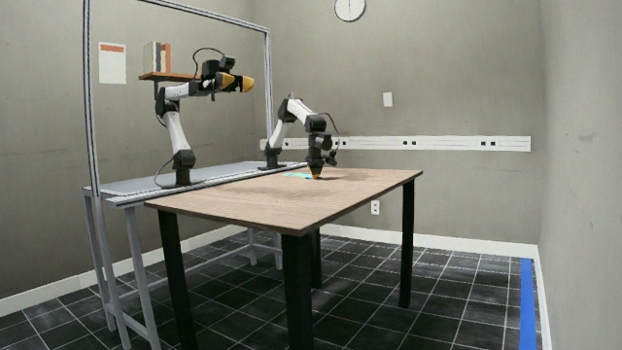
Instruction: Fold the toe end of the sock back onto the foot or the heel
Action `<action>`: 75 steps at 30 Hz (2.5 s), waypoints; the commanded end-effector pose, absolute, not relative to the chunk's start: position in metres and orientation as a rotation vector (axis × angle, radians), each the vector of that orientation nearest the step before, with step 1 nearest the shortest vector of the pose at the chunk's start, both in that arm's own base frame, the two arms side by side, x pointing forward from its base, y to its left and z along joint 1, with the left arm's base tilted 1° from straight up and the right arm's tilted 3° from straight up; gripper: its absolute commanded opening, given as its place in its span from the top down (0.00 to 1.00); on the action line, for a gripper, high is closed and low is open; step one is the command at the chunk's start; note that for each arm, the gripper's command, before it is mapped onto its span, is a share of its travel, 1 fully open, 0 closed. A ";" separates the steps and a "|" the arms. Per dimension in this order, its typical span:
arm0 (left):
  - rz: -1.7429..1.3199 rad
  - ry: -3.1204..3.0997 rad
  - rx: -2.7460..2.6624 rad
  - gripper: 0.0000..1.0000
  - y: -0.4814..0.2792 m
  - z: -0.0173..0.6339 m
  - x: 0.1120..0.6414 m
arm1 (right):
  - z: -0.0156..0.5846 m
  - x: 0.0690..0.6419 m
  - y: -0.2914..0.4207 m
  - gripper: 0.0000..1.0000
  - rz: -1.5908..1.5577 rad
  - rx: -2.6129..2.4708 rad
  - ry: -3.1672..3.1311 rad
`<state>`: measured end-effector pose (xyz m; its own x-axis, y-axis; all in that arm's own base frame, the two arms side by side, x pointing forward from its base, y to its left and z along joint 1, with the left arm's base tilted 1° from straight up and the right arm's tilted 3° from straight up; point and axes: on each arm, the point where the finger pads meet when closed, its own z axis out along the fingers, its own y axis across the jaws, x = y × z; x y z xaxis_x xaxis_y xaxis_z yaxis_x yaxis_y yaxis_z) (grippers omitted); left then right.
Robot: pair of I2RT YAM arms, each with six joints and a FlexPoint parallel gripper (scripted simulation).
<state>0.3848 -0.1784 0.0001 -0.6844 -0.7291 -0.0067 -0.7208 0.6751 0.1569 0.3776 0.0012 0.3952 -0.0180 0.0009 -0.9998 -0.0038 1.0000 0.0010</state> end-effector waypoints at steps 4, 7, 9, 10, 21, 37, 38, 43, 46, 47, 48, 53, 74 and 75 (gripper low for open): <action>-0.332 -2.746 1.221 0.92 -0.167 -0.030 0.372 | 0.401 0.375 0.000 0.00 0.000 0.000 1.575; -0.337 -2.762 1.215 0.94 -0.164 -0.034 0.375 | 0.401 0.375 0.000 0.00 0.000 0.000 1.575; -0.339 -2.760 1.209 0.95 -0.163 -0.034 0.374 | 0.401 0.375 0.000 0.00 0.000 0.000 1.575; -0.336 -2.759 1.207 0.95 -0.163 -0.034 0.373 | 0.401 0.375 0.000 0.00 0.000 0.000 1.575; -0.369 -2.730 1.204 0.95 -0.160 -0.031 0.366 | 0.401 0.375 0.000 0.00 0.000 0.000 1.575; -0.301 -2.772 1.226 0.95 -0.174 0.003 0.381 | 0.401 0.375 0.000 0.00 0.000 0.000 1.575; -0.300 -2.773 1.224 0.95 -0.175 0.004 0.381 | 0.401 0.375 0.000 0.00 0.000 0.000 1.575; -0.291 -2.779 1.223 0.95 -0.178 0.009 0.383 | 0.401 0.375 0.000 0.00 0.000 0.000 1.575; -0.288 -2.776 1.231 0.95 -0.177 0.010 0.385 | 0.401 0.375 0.000 0.00 0.000 0.000 1.575; -0.284 -2.779 1.230 0.95 -0.178 0.012 0.385 | 0.401 0.375 0.000 0.00 0.000 0.000 1.575; -0.275 -2.788 1.224 0.95 -0.178 0.013 0.386 | 0.401 0.375 0.000 0.00 0.000 0.000 1.575; -0.207 -2.827 1.229 0.95 -0.171 0.026 0.383 | 0.401 0.375 0.000 0.00 0.000 0.000 1.575; -0.123 -2.857 1.238 0.95 -0.159 0.042 0.370 | 0.401 0.375 0.000 0.00 0.000 0.000 1.575; -0.109 -2.863 1.235 0.95 -0.159 0.045 0.369 | 0.401 0.375 0.000 0.00 0.000 0.000 1.575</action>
<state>0.3671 -0.1613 0.0272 -0.6833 -0.7301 -0.0057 -0.7236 0.6761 0.1388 0.3776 0.0012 0.3952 -0.0180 0.0009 -0.9998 -0.0038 1.0000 0.0010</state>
